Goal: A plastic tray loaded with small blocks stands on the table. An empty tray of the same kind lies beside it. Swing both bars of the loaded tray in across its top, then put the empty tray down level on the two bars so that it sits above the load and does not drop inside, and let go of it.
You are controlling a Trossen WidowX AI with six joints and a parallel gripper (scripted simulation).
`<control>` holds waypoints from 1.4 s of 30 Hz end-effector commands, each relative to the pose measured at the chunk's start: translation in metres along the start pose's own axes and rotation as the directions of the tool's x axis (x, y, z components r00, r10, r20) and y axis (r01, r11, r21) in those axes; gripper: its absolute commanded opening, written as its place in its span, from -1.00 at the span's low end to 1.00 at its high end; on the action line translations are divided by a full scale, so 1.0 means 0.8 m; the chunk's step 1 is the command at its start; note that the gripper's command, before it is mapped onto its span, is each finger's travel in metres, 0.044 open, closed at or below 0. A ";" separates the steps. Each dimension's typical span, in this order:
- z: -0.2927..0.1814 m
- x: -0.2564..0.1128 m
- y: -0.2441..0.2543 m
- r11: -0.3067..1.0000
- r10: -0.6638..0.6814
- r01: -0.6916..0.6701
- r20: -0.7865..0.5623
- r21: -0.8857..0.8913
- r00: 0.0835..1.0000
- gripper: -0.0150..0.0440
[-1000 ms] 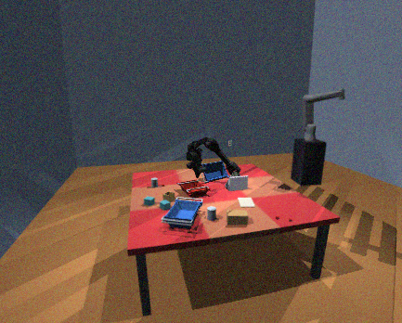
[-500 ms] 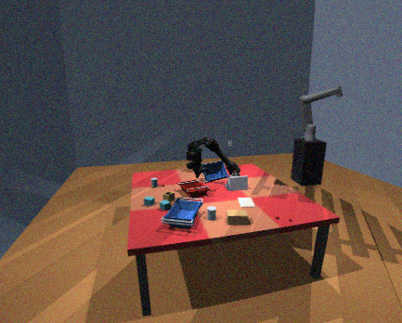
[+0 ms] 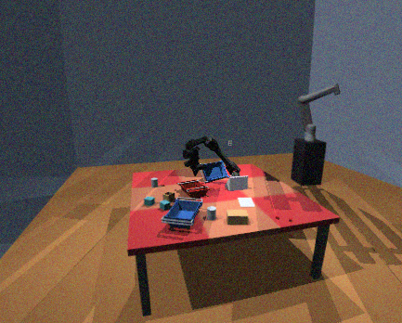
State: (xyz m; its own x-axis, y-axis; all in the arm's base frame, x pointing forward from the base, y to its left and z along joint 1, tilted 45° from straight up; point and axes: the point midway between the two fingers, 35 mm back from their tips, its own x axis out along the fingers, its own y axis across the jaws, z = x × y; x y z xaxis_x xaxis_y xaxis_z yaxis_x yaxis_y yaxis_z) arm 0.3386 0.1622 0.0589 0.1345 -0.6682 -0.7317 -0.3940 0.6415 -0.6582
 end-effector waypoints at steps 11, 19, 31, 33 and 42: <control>-0.033 -0.001 -0.095 0.999 0.037 -0.037 0.012 -0.015 0.999 -0.49; -0.062 0.001 -0.146 0.998 0.053 -0.053 0.017 -0.022 0.998 -0.49; -0.117 0.007 -0.211 0.998 0.064 -0.064 0.027 -0.028 0.998 -0.49; -0.128 0.008 -0.221 0.998 0.065 -0.064 0.028 -0.029 0.998 -0.49; -0.177 0.012 -0.258 0.998 0.062 -0.061 0.033 -0.033 0.998 -0.49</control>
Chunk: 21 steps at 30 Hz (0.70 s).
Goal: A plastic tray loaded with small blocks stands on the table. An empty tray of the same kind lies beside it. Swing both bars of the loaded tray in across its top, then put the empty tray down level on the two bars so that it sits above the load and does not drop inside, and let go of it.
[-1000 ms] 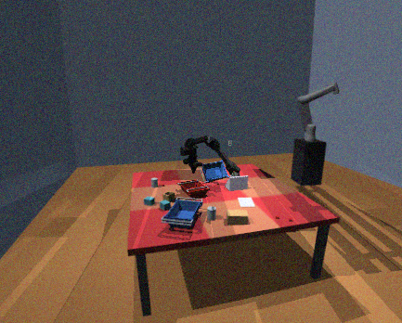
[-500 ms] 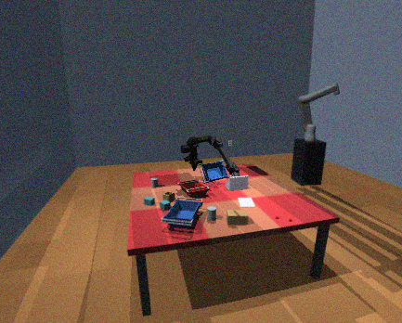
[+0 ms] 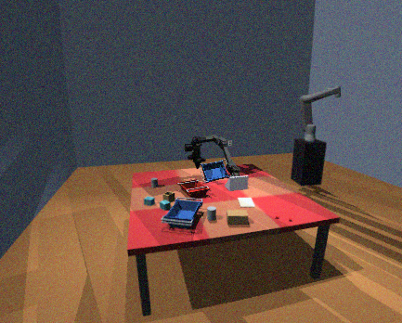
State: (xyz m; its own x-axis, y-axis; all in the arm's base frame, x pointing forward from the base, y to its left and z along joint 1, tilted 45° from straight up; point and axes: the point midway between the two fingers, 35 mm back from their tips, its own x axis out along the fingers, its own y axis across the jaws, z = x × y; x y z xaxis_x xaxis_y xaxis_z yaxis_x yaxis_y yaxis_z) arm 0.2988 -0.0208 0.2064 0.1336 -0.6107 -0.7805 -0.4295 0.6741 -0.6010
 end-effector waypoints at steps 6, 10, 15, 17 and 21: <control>-0.049 0.000 -0.027 1.000 -0.014 0.014 0.004 -0.006 1.000 -0.49; -0.073 -0.001 -0.037 1.000 -0.021 0.021 0.004 -0.007 1.000 -0.49; -0.103 -0.001 -0.046 0.999 -0.030 0.030 0.002 -0.009 1.000 -0.49; -0.115 -0.001 -0.049 0.999 -0.035 0.035 0.001 -0.010 0.999 -0.49; -0.139 -0.001 -0.053 0.999 -0.044 0.044 -0.002 -0.012 0.999 -0.49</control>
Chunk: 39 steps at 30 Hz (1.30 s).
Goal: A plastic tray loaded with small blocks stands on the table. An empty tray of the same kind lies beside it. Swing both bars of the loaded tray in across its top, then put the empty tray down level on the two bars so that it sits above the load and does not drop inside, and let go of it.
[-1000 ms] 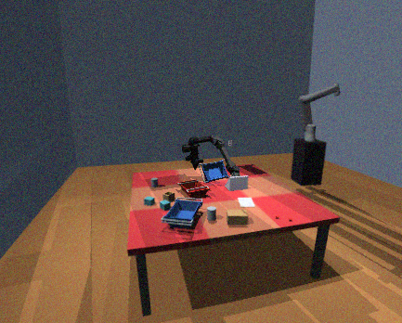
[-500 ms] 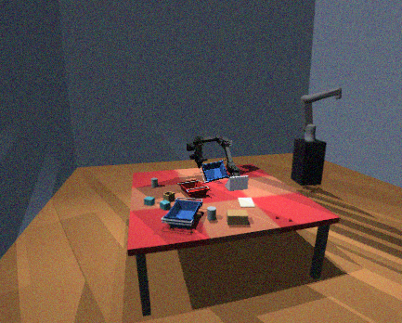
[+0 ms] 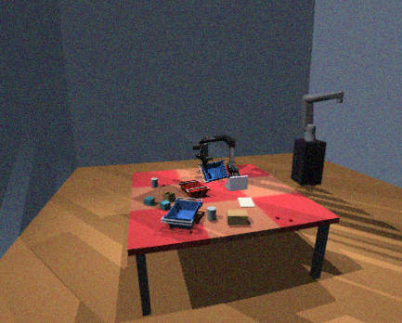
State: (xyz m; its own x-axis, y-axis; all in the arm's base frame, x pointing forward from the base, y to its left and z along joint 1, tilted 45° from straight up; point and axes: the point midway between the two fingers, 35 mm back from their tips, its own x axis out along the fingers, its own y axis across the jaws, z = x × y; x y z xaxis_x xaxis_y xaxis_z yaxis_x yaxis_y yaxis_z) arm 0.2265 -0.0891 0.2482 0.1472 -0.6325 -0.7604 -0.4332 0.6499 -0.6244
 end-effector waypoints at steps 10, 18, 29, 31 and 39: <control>-0.073 -0.002 -0.005 0.999 -0.040 0.040 -0.017 -0.009 0.999 -0.49; -0.117 -0.004 0.002 0.998 -0.067 0.066 -0.036 -0.016 0.997 -0.49; -0.130 -0.006 -0.003 0.997 -0.075 0.075 -0.043 -0.018 0.996 -0.49; -0.130 -0.006 -0.008 0.997 -0.075 0.075 -0.043 -0.018 0.996 -0.49; -0.130 -0.009 -0.029 0.997 -0.077 0.076 -0.043 -0.017 0.996 -0.49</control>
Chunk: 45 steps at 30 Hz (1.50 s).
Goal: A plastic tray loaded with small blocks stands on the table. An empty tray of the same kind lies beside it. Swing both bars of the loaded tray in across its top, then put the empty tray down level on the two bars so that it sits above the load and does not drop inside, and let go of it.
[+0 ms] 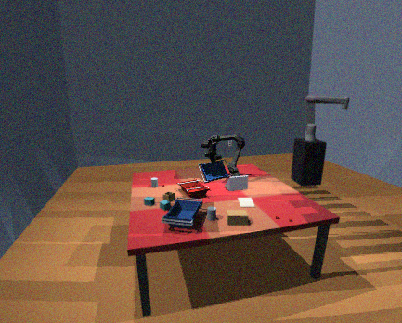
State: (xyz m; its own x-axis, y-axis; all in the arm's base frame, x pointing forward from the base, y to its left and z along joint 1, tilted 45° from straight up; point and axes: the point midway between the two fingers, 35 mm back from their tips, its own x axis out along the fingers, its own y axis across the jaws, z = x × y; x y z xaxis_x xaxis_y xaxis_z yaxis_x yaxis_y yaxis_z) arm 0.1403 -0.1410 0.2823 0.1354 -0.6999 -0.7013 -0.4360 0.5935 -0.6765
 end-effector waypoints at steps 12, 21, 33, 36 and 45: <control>0.000 -0.002 -0.037 1.000 -0.004 0.004 0.007 0.001 1.000 -0.49; 0.000 -0.032 -0.036 1.000 -0.002 0.002 0.007 0.000 1.000 -0.49; 0.001 -0.024 -0.035 1.000 0.005 -0.005 0.010 -0.005 1.000 -0.49; 0.001 -0.024 -0.035 1.000 0.005 -0.005 0.010 -0.005 1.000 -0.49; 0.001 -0.024 -0.035 1.000 0.005 -0.005 0.010 -0.005 1.000 -0.49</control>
State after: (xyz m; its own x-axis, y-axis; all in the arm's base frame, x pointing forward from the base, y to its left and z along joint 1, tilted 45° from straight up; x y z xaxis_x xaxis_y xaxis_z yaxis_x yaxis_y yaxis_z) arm 0.1503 -0.1438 0.3148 0.1393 -0.6947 -0.7057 -0.4381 0.5959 -0.6730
